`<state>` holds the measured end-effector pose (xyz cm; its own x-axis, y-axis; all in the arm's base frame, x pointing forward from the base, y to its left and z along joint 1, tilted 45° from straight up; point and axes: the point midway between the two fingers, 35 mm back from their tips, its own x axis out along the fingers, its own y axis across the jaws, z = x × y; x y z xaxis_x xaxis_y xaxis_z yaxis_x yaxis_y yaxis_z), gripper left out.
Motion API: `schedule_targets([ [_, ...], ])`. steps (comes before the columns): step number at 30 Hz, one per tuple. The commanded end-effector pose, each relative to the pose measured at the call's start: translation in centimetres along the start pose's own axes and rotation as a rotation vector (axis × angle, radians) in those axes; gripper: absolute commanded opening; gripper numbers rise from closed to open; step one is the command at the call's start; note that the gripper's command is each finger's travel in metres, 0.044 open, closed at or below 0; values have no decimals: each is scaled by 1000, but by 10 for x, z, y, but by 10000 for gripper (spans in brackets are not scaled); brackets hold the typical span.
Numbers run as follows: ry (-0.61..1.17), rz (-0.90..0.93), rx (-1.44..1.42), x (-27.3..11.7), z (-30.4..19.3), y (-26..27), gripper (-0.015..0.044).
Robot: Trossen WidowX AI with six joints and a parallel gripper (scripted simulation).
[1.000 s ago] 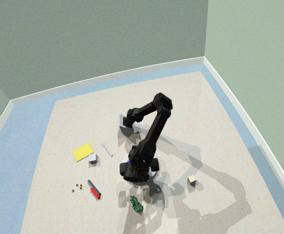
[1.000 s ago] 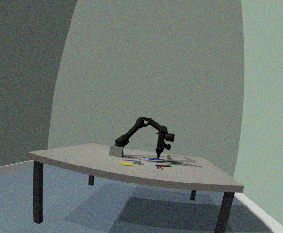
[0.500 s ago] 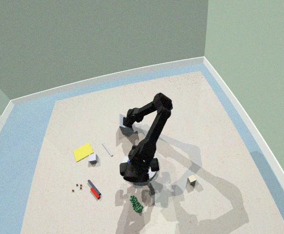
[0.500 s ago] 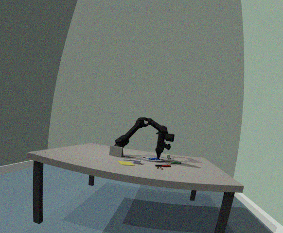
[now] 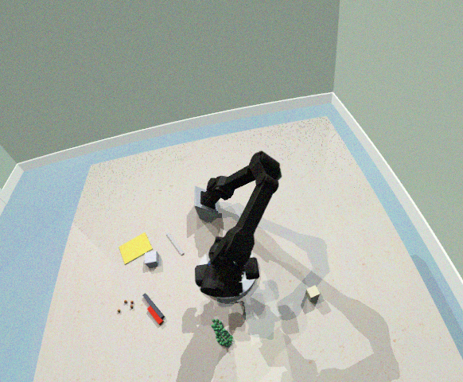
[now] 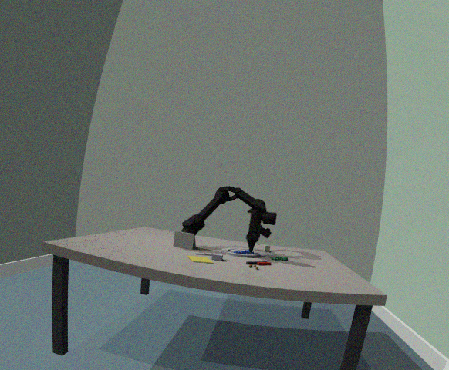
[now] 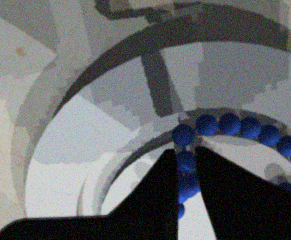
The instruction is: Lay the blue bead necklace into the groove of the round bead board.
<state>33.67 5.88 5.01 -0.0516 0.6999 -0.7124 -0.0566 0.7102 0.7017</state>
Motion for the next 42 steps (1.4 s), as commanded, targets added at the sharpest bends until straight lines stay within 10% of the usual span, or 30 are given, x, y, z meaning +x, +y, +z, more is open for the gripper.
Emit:
schedule_targets([
  [1, -4, 2, -1, -9, 0, 0, 0],
  [37, -3, 5, 0, 4, 10, 12, 0],
  [42, -12, -1, -5, 1, 12, 11, 131],
])
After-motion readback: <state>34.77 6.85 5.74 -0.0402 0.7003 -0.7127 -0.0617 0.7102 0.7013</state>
